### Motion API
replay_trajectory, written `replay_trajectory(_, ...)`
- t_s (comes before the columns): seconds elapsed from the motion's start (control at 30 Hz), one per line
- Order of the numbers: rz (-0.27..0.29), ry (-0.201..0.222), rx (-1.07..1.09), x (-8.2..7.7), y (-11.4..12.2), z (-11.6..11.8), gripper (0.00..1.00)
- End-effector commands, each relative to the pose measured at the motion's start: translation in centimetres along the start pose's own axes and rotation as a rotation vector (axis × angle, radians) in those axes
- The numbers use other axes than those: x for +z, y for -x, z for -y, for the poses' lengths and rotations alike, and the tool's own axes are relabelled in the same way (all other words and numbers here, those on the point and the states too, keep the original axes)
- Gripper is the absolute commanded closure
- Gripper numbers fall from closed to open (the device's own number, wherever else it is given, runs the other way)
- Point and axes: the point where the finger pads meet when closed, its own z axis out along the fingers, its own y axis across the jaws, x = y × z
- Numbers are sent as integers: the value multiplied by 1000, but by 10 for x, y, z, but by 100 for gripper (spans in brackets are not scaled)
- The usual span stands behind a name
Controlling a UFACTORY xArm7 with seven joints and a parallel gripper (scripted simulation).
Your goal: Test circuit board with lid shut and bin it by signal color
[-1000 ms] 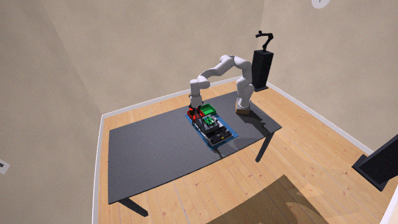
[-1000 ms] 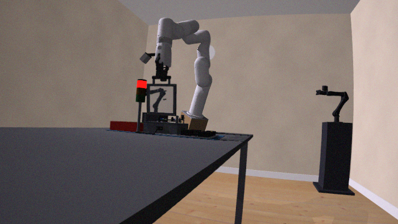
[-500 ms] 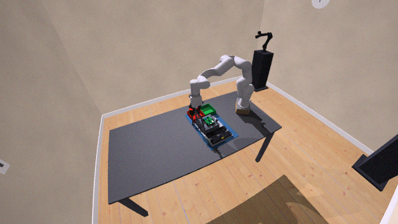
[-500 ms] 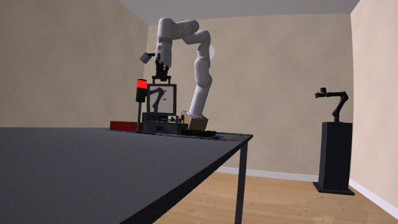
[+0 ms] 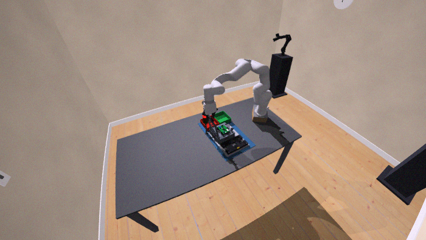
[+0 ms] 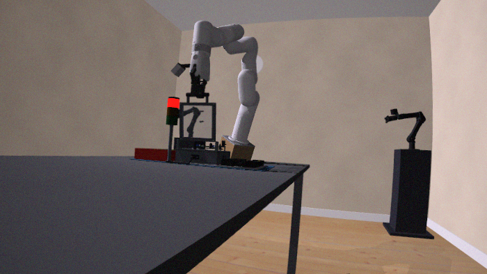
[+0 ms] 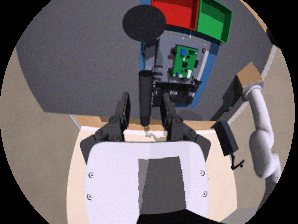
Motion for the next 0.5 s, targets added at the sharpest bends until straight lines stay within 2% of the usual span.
replay_trajectory(0.0,-1,-5,1,-13,-1,1,49)
replay_trajectory(0.1,-1,-5,1,-16,-1,1,49)
replay_trajectory(0.3,-1,-5,1,-39,-1,1,49)
replay_trajectory(0.47,-1,-5,1,-51,0,1,49)
